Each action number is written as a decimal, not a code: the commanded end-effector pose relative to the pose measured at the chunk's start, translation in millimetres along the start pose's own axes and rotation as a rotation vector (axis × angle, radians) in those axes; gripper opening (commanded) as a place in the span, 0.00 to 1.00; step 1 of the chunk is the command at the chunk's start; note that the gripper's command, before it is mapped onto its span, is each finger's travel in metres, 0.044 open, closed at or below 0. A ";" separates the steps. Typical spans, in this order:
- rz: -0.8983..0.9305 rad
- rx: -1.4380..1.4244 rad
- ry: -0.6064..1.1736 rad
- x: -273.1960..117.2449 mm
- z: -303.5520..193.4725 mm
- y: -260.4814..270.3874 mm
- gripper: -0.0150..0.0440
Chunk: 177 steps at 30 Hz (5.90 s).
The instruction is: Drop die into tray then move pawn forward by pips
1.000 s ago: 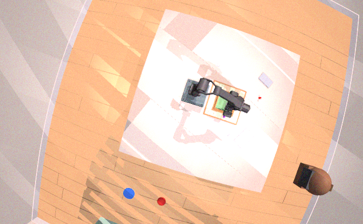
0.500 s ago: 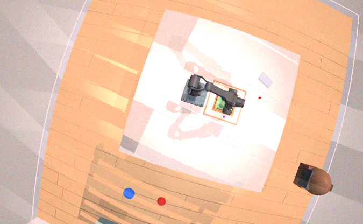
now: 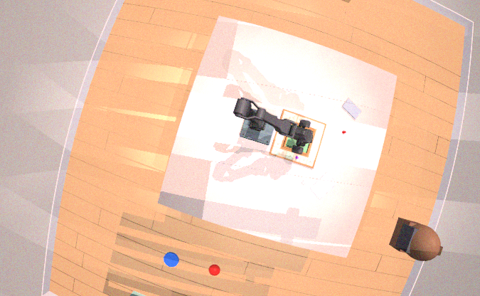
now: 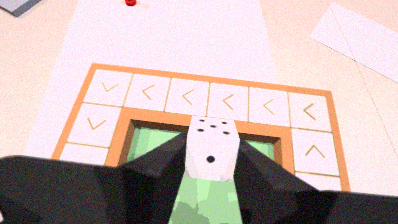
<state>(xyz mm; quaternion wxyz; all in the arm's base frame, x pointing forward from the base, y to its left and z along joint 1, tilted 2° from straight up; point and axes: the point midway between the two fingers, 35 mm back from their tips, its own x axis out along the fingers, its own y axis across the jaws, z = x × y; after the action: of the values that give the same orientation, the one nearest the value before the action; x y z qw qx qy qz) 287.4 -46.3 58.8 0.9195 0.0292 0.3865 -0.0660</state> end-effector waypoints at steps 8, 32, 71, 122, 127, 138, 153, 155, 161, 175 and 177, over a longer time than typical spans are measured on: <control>0.003 0.007 -0.064 -40.2 0.3 2.5 0.25; 0.003 0.007 -0.063 -51.5 -2.8 3.0 0.25; 0.006 0.001 -0.059 -50.7 -4.7 3.3 0.25; 0.165 -0.415 0.768 8.4 -0.1 -110.4 0.59; 0.165 -0.415 0.768 8.4 -0.1 -110.4 0.59; 0.166 -0.414 0.768 19.2 -12.1 -110.3 0.59; 0.166 -0.414 0.768 36.3 -28.5 -110.6 0.59; 0.166 -0.414 0.768 38.5 -30.8 -110.6 0.59; 0.166 -0.414 0.768 44.9 -37.9 -110.4 0.59; 0.166 -0.414 0.768 47.4 -40.8 -110.3 0.31; 0.166 -0.414 0.768 47.4 -40.8 -110.3 0.29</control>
<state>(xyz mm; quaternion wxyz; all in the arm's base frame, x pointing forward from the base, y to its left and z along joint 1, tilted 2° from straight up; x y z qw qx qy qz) 277.1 -156.2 -2.6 0.6996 -0.1006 0.7002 0.1003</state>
